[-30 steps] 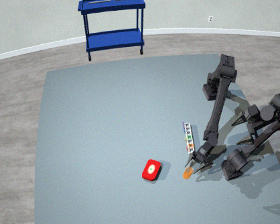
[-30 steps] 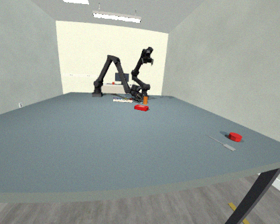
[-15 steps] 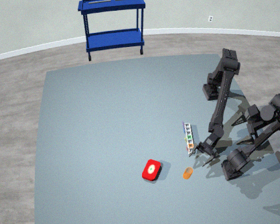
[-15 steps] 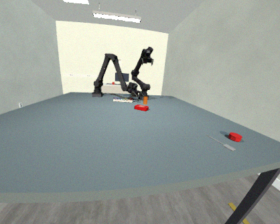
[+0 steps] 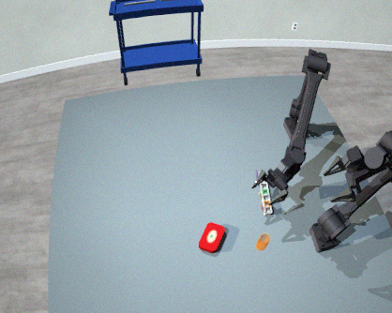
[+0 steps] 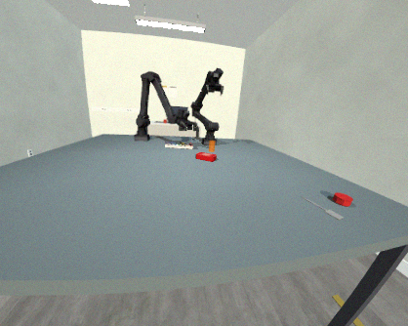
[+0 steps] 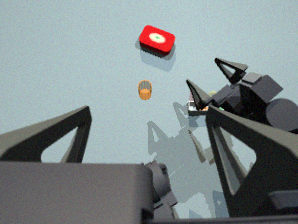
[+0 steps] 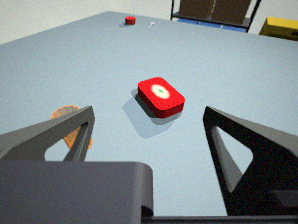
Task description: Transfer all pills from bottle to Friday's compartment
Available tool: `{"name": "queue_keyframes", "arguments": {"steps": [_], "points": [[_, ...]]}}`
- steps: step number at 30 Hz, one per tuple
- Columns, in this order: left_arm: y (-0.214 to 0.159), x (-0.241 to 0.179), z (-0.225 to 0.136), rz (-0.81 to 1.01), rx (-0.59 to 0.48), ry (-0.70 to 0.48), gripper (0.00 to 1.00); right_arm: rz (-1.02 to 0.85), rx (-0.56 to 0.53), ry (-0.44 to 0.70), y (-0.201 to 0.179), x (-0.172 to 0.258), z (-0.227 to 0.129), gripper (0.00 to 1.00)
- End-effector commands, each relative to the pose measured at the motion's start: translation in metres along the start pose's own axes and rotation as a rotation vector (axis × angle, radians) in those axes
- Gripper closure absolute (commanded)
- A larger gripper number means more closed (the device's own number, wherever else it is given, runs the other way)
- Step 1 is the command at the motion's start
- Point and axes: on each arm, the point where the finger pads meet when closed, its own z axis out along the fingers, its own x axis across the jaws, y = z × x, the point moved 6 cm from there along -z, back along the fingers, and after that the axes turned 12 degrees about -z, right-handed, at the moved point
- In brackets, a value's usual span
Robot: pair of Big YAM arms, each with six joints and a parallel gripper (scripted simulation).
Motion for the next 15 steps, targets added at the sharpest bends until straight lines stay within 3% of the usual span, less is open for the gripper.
{"name": "queue_keyframes", "arguments": {"steps": [1,6,15], "points": [[0.018,-0.004,-0.020,-0.002,-0.055,0.012,0.00,-0.004,-0.009,0.001,0.016,-0.013,-0.006,0.00],[0.015,-0.004,-0.019,-0.004,-0.045,0.014,0.00,0.031,0.045,0.021,0.012,-0.013,-0.016,0.00],[0.019,-0.002,-0.019,-0.019,-0.063,0.023,0.00,0.040,0.246,0.047,-0.003,-0.038,-0.043,0.00]]}}
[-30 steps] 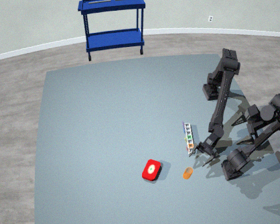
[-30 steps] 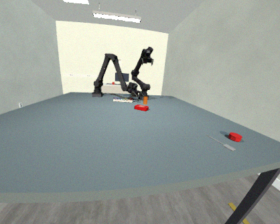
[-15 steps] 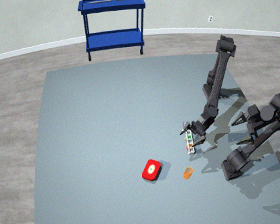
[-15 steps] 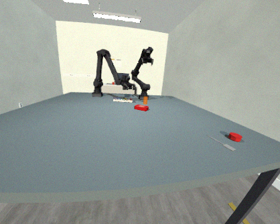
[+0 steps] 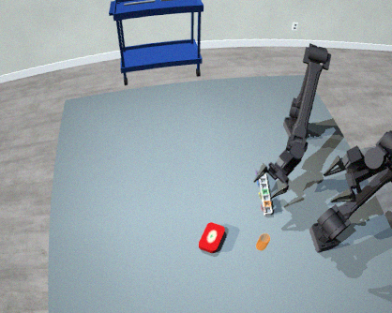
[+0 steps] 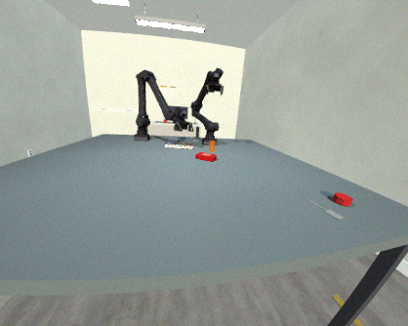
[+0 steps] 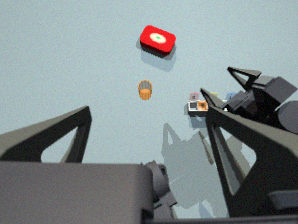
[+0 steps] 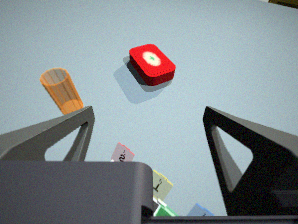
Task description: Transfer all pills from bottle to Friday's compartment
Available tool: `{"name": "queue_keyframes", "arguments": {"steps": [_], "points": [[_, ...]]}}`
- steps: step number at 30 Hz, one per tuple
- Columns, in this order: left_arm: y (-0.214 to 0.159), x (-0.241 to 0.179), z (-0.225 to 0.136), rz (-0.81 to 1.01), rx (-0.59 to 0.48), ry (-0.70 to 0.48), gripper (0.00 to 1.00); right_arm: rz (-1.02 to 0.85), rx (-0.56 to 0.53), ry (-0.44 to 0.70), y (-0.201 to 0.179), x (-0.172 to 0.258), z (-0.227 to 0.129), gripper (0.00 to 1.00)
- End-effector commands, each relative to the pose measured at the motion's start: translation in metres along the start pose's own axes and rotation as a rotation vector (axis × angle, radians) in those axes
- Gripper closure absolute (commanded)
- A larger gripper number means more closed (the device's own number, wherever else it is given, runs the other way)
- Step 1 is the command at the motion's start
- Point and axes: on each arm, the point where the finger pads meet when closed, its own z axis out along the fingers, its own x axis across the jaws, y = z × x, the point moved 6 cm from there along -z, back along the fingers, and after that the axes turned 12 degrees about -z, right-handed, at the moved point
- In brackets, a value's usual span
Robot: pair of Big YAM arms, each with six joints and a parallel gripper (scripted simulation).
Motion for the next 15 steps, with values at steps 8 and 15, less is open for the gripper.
{"name": "queue_keyframes", "arguments": {"steps": [8,15], "points": [[0.019,-0.002,-0.020,-0.017,-0.063,0.026,0.00,0.063,0.235,0.043,-0.004,-0.033,-0.035,0.00],[0.018,-0.002,-0.020,-0.023,-0.060,0.029,0.00,0.058,0.412,0.087,-0.017,-0.051,-0.057,0.00]]}}
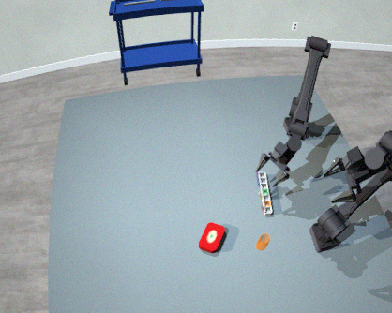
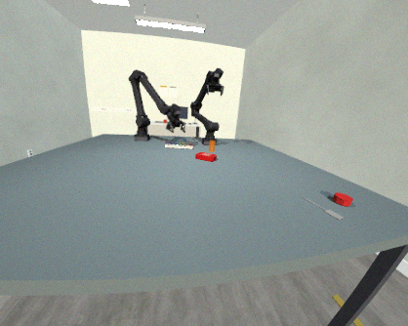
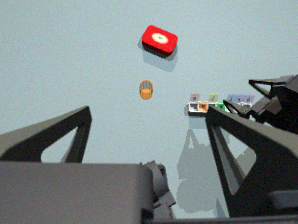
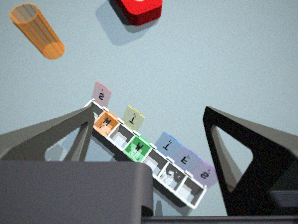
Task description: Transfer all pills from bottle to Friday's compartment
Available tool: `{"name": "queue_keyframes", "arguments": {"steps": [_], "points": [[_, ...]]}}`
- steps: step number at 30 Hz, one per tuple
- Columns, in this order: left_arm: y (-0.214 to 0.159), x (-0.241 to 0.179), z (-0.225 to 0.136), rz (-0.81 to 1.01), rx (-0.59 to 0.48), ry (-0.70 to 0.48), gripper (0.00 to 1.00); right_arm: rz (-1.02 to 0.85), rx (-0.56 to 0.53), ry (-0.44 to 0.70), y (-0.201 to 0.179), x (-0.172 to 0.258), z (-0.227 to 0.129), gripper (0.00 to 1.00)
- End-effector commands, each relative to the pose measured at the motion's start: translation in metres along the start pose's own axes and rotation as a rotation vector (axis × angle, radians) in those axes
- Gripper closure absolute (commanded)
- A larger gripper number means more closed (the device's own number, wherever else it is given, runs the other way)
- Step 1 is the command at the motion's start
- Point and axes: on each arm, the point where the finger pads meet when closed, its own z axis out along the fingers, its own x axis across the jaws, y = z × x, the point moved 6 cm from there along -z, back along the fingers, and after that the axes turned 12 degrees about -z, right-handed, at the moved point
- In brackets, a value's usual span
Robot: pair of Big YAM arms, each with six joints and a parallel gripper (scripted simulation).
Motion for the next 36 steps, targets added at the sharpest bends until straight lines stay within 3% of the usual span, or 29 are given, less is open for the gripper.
{"name": "queue_keyframes", "arguments": {"steps": [1,12,36], "points": [[0.018,-0.003,-0.020,-0.006,-0.058,0.017,0.00,0.044,0.144,0.027,-0.001,-0.019,-0.017,0.00],[0.015,-0.005,-0.020,0.002,-0.043,0.010,0.00,0.045,0.290,0.071,-0.021,-0.031,-0.031,0.00],[0.017,-0.004,-0.020,-0.004,-0.050,0.015,0.00,0.030,0.293,0.078,-0.023,-0.027,-0.029,0.00]]}}
